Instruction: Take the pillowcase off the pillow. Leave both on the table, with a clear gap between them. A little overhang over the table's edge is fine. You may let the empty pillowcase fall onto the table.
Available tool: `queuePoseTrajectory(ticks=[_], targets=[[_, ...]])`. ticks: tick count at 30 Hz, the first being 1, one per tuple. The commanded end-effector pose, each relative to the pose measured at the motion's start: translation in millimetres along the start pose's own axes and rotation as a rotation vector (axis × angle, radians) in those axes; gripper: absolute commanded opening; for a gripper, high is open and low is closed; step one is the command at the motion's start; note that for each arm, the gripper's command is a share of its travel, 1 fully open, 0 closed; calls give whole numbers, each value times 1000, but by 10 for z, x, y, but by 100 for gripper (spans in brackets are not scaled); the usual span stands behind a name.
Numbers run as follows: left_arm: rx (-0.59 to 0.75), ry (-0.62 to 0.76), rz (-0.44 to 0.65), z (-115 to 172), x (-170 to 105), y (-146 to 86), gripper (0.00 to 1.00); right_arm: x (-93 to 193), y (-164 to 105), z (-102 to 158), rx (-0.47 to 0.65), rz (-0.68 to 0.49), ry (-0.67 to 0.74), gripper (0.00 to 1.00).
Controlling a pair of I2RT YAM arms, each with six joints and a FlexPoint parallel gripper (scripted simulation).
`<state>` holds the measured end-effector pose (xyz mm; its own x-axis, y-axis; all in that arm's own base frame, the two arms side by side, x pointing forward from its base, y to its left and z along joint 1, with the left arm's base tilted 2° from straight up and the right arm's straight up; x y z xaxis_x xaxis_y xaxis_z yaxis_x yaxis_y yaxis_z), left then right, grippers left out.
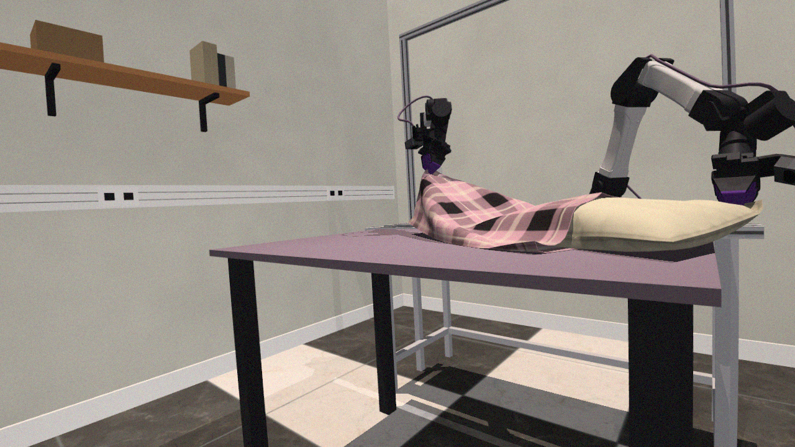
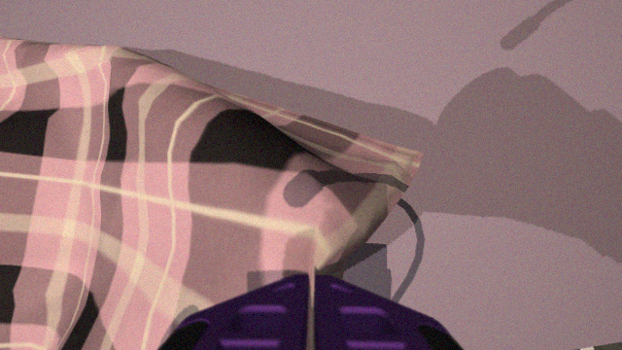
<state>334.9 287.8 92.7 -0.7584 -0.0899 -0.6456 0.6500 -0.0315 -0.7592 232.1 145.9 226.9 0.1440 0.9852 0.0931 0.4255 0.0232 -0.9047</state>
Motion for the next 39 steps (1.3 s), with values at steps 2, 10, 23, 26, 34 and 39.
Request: queuePoseTrajectory(ticks=[2,10,23,26,34,39], targets=[[-32,29,49,-55,-204,-158,0,32,-114,-148,-31,-20,-31,0],[-32,29,48,-56,-204,-158,0,158,-354,-359,-93,-95,-81,0],[-34,30,49,-59,-205,-158,0,250,-782,-631,-208,-191,-141,0],[-34,30,49,-59,-205,-158,0,318,-819,-710,-224,-207,-165,0],[-34,30,49,-59,-205,-158,0,338,-1082,-835,-295,-253,-202,0],[-34,30,49,-59,-205,-158,0,399,-1248,-959,-350,-291,-230,0]])
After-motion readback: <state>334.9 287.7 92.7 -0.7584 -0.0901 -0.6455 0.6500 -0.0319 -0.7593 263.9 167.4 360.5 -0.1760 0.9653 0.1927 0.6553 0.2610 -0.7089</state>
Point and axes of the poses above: on each arm, the point where the finger pads meet when closed, its own y axis out along the fingers, its own x axis across the jaws, z = x × y, the point moved 3 cm from there along -y, back along the fingers, and after that the axes turned 11 degrees about -y, right-handed, at the moved point
